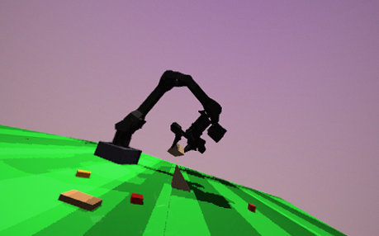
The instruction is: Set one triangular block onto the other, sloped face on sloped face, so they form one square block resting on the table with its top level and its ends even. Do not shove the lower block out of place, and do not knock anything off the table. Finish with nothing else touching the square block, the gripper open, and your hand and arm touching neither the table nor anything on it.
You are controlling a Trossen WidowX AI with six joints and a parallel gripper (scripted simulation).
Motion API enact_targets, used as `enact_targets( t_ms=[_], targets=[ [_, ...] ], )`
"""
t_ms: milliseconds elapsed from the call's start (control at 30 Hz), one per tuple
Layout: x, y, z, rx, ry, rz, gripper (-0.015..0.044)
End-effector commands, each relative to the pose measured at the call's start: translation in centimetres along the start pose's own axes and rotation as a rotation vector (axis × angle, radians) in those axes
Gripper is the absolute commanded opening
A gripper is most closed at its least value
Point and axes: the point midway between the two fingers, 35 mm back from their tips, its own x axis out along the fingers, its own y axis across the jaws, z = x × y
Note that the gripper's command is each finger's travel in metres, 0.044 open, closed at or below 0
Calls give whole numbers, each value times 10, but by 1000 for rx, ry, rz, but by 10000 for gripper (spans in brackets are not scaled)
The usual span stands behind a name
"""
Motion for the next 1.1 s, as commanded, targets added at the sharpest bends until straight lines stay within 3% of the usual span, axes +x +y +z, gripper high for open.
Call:
enact_targets(
  t_ms=[0, 1067],
  targets=[
    [0, -2, -2, 115, -40, 18, 0],
    [3, -7, -9, 1033, -193, 333, 0]
  ],
)
